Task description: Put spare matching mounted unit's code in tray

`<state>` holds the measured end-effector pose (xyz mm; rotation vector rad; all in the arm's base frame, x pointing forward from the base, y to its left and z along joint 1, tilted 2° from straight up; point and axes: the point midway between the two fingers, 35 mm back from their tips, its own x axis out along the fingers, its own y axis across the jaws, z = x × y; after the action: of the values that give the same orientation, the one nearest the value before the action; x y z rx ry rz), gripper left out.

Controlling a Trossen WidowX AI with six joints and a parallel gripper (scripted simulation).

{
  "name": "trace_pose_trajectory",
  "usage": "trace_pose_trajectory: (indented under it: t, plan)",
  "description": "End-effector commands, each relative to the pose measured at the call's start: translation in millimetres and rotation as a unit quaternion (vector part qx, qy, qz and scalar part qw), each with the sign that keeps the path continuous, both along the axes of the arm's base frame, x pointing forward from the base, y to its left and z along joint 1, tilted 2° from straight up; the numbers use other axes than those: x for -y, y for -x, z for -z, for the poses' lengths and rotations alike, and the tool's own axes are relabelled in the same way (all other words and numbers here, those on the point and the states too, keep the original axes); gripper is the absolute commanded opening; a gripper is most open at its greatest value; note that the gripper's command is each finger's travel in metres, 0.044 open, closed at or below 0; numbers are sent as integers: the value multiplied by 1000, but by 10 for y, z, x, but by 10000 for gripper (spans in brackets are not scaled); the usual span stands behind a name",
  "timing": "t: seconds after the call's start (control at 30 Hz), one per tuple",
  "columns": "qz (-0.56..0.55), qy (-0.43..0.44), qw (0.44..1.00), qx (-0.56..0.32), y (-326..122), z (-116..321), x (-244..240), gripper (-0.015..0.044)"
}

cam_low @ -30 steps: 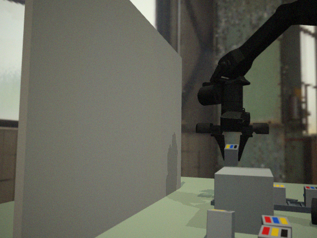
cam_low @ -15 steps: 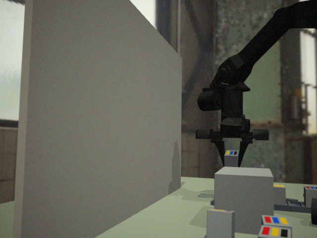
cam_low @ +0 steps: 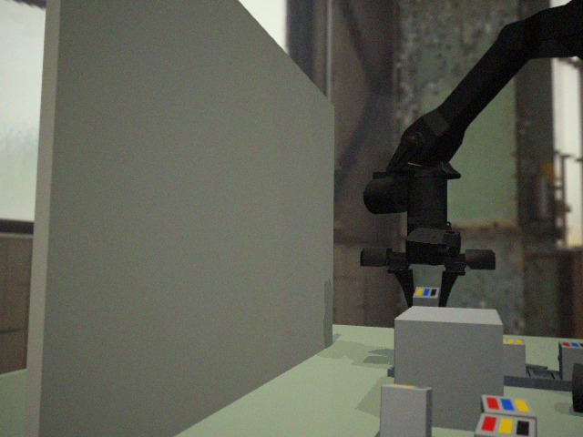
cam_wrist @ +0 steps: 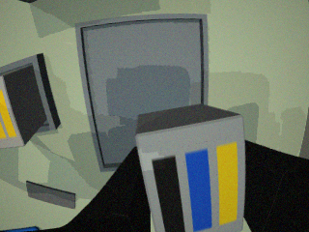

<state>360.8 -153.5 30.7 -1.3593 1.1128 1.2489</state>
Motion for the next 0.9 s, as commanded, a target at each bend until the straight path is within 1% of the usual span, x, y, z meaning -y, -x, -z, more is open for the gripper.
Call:
trace_pose_trajectory:
  t: [0.0, 0.87]
  plan:
    - [-1, -4, 1000, -6, 20, 101, -17, 0]
    - [-1, -4, 1000, -6, 44, 381, -30, 0]
